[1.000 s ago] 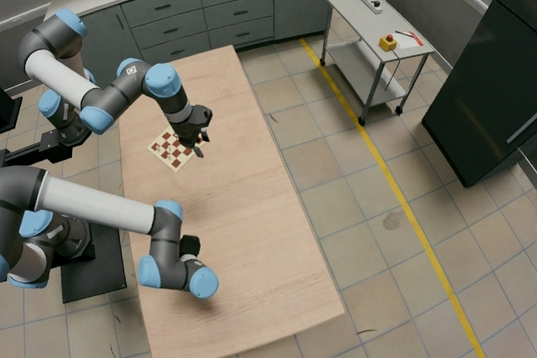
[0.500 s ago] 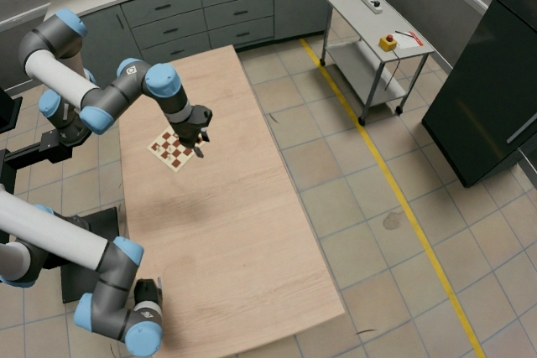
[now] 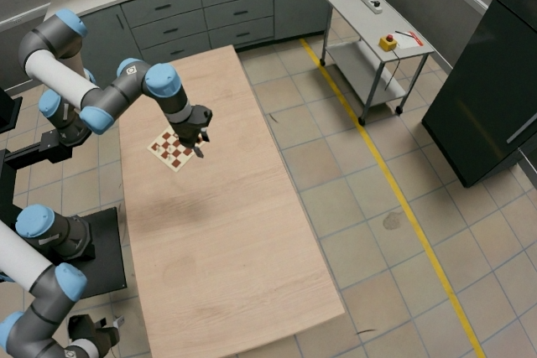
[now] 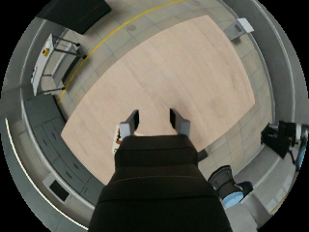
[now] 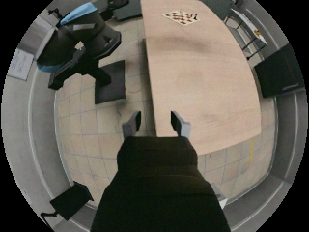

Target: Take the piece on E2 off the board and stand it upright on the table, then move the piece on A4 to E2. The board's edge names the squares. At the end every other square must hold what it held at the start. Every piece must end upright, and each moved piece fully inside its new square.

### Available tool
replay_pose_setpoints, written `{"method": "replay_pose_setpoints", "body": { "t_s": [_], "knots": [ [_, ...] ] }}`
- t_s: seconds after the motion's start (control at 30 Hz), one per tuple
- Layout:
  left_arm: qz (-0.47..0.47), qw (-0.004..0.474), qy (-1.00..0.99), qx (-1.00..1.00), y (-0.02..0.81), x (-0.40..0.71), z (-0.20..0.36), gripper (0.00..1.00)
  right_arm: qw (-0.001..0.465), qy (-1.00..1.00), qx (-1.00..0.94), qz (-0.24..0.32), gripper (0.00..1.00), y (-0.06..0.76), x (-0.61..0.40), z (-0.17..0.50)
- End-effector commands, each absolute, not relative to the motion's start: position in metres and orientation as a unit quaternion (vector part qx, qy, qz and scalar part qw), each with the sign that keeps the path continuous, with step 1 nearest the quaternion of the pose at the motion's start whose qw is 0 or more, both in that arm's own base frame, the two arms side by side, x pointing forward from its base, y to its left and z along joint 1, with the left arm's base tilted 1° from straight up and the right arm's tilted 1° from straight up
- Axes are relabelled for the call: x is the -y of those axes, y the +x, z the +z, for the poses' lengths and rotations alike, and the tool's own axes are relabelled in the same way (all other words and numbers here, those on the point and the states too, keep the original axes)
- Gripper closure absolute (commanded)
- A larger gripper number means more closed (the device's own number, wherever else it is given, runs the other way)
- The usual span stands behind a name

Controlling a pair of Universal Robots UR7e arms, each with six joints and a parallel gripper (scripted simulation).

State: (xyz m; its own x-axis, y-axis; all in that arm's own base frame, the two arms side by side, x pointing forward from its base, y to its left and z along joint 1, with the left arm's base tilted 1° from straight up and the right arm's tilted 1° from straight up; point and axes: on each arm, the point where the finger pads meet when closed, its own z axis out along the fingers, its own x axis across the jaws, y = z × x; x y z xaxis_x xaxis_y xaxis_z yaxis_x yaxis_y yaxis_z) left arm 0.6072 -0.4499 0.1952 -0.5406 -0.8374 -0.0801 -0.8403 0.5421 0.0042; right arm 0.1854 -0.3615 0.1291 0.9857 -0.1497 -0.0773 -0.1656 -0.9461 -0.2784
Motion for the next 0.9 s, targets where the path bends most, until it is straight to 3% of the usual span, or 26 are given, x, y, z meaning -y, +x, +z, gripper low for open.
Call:
{"method": "replay_pose_setpoints", "body": {
  "t_s": [0.0,0.43,0.87],
  "knots": [
    [0.020,0.034,-0.478,-0.877,0.607,0.450,0.196,0.00,0.115,-0.991,-0.061,0.002,0.00,0.144,0.383,0.146],
    [0.020,0.034,-0.478,-0.877,0.607,0.450,0.196,0.00,0.023,-0.999,-0.028,-0.010,0.00,0.029,0.403,0.182],
    [0.020,0.034,-0.478,-0.877,0.607,0.450,0.196,0.00,-0.008,-1.000,-0.018,-0.004,0.00,-0.011,0.403,0.194]
  ]
}}
